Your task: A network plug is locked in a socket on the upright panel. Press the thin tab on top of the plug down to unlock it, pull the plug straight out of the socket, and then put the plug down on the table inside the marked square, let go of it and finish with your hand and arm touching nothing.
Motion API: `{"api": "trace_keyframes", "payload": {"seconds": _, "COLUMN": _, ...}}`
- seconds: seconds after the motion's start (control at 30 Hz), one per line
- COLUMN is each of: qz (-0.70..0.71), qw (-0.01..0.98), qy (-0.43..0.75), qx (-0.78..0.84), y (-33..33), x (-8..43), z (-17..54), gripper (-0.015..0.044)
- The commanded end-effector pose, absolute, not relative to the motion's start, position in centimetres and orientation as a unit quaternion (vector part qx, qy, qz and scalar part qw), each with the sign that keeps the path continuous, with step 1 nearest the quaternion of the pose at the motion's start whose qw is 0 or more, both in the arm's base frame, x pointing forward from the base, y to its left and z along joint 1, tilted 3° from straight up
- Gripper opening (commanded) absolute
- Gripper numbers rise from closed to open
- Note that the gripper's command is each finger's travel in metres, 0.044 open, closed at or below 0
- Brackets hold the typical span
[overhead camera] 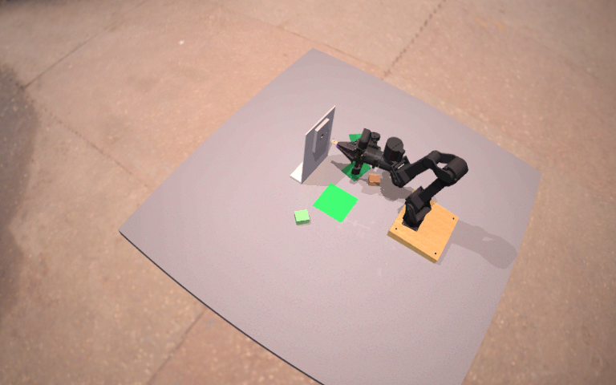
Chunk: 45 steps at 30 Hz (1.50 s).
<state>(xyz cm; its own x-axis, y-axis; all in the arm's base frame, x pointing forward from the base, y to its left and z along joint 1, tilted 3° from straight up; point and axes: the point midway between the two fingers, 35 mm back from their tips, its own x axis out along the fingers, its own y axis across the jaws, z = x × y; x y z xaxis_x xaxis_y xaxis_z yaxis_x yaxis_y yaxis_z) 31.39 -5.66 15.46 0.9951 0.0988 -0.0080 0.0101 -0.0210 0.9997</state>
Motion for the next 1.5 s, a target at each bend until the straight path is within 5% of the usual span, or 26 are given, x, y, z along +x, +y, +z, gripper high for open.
{"api": "trace_keyframes", "payload": {"seconds": 0.0, "qz": 0.032, "qw": 0.698, "qy": 0.041, "qx": 0.715, "y": -5.6, "x": 31.1, "z": 15.3, "gripper": 0.0}}
{"api": "trace_keyframes", "payload": {"seconds": 1.47, "qz": 0.031, "qw": 0.698, "qy": 0.04, "qx": 0.714, "y": -5.6, "x": 29.9, "z": 17.4, "gripper": 0.0}}
